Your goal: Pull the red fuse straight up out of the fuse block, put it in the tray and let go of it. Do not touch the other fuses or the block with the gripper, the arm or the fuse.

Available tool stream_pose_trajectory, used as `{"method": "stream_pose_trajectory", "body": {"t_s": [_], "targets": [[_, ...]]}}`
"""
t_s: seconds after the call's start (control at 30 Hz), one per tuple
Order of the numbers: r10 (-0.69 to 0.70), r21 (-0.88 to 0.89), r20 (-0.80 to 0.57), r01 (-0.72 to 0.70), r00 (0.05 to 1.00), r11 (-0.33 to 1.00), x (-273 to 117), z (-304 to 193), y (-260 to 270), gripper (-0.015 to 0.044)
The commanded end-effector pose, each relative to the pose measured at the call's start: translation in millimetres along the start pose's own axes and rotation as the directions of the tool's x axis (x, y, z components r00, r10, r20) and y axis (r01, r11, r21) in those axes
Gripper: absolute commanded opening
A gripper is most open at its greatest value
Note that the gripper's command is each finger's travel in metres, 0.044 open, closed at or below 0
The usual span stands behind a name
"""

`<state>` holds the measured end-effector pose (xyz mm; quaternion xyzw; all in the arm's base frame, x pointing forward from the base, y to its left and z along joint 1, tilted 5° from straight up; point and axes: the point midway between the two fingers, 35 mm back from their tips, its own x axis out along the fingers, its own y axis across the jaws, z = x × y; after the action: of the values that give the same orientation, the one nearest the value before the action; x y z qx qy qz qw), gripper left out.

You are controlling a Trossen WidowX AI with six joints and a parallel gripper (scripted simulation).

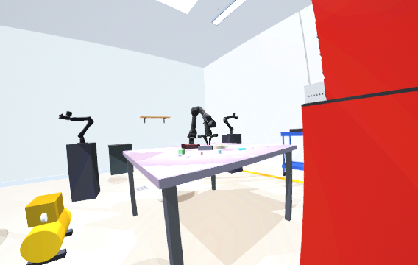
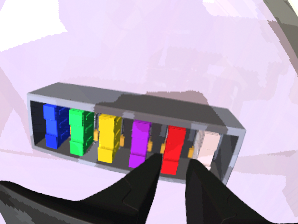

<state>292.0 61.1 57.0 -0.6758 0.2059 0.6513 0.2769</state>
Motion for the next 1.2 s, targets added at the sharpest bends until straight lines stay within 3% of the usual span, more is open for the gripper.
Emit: {"method": "stream_pose_trajectory", "body": {"t_s": [0.0,1.03,1.17], "targets": [[0.004,0.003,0.006,-0.004,1.0,1.0,3,2,1,0.0072],[0.004,0.003,0.006,-0.004,1.0,1.0,14,2,1,0.0072],[0.004,-0.002,0.003,-0.004,1.0,1.0,12,1,1,0.0046]]}}
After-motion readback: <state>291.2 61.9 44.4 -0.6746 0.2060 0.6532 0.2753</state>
